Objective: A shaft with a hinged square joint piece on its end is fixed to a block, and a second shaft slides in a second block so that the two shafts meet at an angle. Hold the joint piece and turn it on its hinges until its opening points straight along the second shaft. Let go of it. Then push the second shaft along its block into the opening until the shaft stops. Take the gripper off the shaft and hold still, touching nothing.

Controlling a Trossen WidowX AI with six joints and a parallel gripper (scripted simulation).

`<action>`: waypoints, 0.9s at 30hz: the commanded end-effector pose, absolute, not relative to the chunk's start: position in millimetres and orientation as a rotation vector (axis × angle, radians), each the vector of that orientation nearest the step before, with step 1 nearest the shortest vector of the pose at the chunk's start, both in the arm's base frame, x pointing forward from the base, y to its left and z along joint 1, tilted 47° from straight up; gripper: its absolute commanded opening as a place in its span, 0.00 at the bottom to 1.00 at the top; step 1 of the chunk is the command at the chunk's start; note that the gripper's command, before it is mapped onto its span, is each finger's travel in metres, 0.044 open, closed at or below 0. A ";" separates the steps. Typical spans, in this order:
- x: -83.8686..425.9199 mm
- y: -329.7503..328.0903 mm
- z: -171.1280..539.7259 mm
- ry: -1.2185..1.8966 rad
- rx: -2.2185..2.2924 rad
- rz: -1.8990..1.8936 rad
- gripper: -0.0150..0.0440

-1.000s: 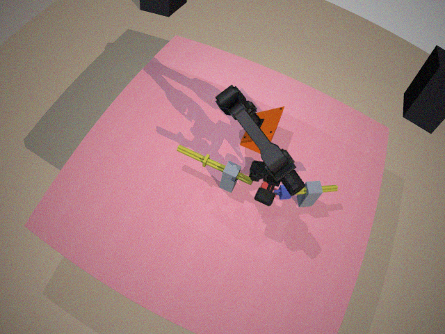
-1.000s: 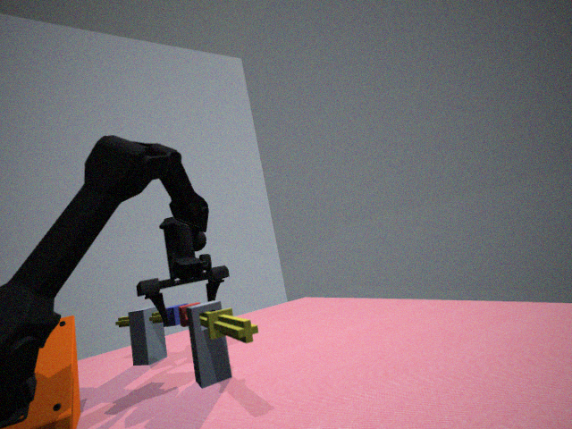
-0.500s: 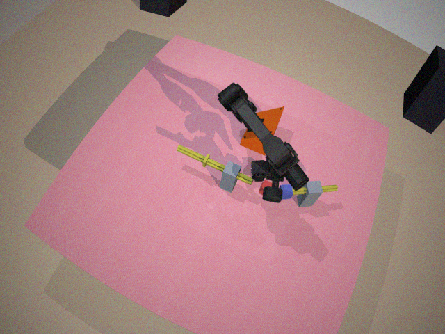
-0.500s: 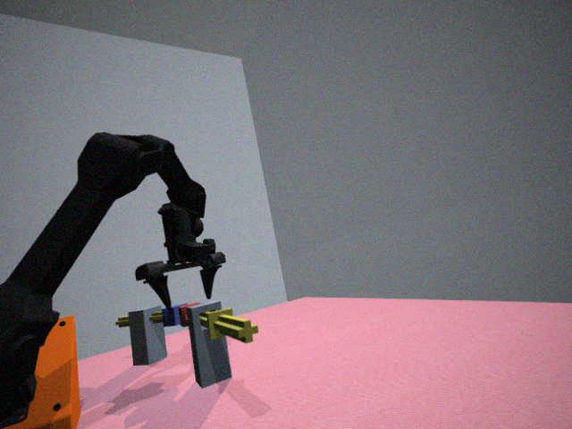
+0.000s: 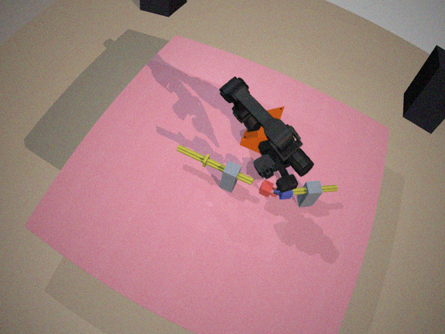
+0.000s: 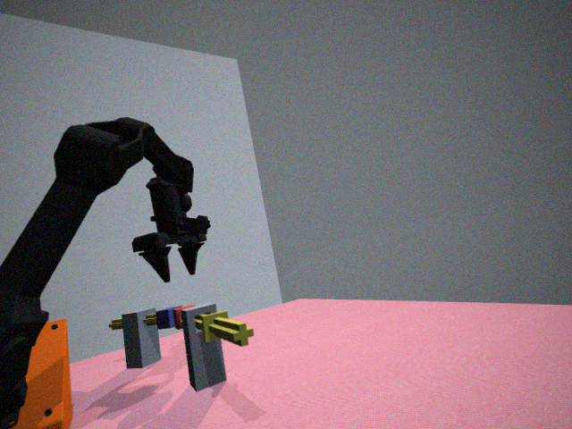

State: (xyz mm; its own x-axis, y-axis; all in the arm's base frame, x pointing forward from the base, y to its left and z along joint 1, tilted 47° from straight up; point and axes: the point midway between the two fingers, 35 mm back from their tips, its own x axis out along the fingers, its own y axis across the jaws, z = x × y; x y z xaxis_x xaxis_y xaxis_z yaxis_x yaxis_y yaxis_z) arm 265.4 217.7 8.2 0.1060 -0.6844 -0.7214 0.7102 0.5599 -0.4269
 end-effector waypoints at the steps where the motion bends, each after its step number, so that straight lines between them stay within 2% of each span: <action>1: 262.4 229.7 22.5 1.123 -0.068 -0.929 1.00; 7: 257.4 242.7 39.4 1.205 -0.199 -0.803 1.00; 16: 256.4 243.4 39.9 1.193 -0.188 -0.810 1.00; 27: 265.5 210.0 53.4 1.159 0.170 -0.961 1.00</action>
State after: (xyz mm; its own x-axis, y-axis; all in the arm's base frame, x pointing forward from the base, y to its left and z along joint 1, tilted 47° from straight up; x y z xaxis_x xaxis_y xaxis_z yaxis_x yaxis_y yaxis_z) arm 264.5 221.5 50.4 0.0903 -0.5820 -0.8081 0.6412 0.6549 -0.4000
